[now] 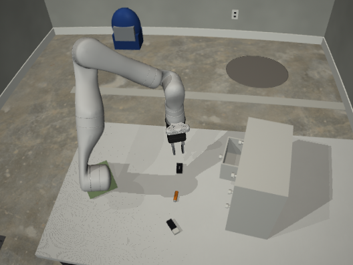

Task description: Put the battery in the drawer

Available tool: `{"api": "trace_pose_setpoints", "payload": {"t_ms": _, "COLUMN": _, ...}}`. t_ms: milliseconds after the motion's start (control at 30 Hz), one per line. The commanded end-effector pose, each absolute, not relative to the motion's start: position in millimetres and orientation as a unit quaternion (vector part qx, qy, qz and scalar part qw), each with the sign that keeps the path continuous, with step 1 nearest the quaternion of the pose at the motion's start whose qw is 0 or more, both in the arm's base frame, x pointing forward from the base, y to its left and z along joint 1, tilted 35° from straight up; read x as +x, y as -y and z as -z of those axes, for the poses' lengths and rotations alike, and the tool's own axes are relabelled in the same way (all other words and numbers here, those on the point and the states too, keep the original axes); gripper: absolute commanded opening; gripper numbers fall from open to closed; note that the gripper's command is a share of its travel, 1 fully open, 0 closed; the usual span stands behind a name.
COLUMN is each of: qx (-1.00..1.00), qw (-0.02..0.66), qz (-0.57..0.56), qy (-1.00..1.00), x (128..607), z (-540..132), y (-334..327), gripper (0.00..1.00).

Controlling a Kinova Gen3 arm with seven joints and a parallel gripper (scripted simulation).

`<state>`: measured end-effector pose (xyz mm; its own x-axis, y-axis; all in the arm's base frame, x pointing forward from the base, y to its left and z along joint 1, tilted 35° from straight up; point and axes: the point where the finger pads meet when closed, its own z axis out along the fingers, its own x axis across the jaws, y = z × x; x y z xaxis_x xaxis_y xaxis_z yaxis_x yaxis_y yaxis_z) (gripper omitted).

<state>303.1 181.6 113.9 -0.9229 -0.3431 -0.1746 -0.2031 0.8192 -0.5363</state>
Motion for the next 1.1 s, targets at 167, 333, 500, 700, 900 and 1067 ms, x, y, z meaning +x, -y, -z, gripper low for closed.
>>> {"api": "trace_pose_setpoints", "payload": {"t_ms": 167, "qx": -0.073, "qw": 0.149, "qz": 0.264, "qy": -0.95, "x": 313, "z": -95, "y": -165, "gripper": 0.67}}
{"api": "trace_pose_setpoints", "payload": {"t_ms": 333, "qx": -0.055, "qw": 0.154, "qz": 0.261, "qy": -0.951, "x": 315, "z": -90, "y": -162, "gripper": 0.67}}
{"api": "trace_pose_setpoints", "payload": {"t_ms": 500, "qx": -0.038, "qw": 0.158, "qz": 0.258, "qy": -0.952, "x": 316, "z": -86, "y": -160, "gripper": 0.67}}
{"api": "trace_pose_setpoints", "payload": {"t_ms": 700, "qx": -0.033, "qw": 0.16, "qz": 0.257, "qy": -0.952, "x": 317, "z": -85, "y": -159, "gripper": 0.67}}
{"api": "trace_pose_setpoints", "payload": {"t_ms": 900, "qx": -0.033, "qw": 0.16, "qz": 0.257, "qy": -0.952, "x": 317, "z": -85, "y": -159, "gripper": 0.67}}
{"api": "trace_pose_setpoints", "payload": {"t_ms": 1067, "qx": -0.033, "qw": 0.16, "qz": 0.257, "qy": -0.952, "x": 317, "z": -85, "y": -159, "gripper": 0.67}}
